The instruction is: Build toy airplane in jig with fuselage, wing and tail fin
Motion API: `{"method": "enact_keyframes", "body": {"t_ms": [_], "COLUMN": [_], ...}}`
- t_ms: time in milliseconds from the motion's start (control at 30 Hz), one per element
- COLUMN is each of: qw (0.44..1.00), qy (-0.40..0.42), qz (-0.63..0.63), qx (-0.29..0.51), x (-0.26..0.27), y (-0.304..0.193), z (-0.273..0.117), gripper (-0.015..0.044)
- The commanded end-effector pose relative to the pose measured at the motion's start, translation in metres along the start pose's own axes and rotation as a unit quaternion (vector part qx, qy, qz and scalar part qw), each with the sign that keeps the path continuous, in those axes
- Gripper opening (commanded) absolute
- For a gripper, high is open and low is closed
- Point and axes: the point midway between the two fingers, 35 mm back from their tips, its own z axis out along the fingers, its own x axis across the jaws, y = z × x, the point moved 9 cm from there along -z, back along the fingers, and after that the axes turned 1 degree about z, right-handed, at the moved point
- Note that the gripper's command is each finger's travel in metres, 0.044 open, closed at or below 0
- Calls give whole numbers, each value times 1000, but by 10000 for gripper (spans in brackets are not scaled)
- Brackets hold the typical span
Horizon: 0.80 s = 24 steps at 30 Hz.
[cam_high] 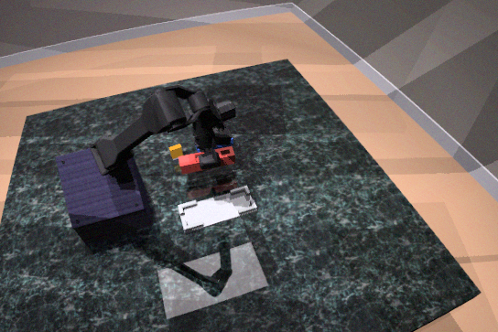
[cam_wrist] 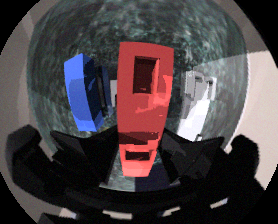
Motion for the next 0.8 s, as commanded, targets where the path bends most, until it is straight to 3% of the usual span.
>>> {"method": "enact_keyframes", "body": {"t_ms": [0, 767], "qw": [1000, 1000], "qy": [4, 0], "qz": [5, 5], "qx": [-3, -3], "x": [0, -3], "y": [3, -4], "z": [-15, -82], "gripper": [0, 0]}}
